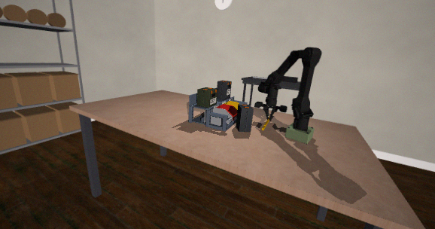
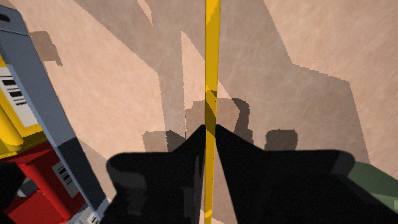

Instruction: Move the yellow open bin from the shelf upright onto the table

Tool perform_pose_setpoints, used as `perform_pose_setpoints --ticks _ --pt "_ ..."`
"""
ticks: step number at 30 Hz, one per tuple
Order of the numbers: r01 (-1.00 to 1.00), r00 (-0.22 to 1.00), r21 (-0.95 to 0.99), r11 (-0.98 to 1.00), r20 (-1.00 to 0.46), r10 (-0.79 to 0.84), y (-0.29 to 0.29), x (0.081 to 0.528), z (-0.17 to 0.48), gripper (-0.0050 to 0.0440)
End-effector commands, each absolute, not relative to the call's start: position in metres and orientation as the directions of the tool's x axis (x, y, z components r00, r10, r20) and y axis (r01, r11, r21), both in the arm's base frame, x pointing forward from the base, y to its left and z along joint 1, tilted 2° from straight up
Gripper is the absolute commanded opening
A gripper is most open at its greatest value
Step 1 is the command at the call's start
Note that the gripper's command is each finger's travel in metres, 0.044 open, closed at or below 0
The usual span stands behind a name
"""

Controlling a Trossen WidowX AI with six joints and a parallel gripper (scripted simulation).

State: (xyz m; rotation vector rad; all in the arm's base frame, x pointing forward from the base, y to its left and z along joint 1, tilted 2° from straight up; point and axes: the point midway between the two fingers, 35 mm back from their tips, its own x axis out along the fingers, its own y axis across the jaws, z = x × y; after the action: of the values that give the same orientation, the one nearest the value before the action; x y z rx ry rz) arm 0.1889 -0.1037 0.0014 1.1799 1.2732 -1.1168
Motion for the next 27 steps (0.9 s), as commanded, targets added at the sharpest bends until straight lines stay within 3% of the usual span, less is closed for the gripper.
perform_pose_setpoints --ticks 1,25,26,27 --pt "0.996 0.026 0.028 0.081 -0.999 0.03 -0.106 0.194 0.002 0.0" --pt "0.996 0.026 0.028 0.081 -0.999 0.03 -0.106 0.194 -0.011 0.0" --pt "0.996 0.027 0.029 0.087 -0.999 0.032 -0.106 0.194 -0.01 0.015" --pt "0.996 0.027 0.029 0.087 -0.999 0.032 -0.106 0.194 -0.01 0.015"
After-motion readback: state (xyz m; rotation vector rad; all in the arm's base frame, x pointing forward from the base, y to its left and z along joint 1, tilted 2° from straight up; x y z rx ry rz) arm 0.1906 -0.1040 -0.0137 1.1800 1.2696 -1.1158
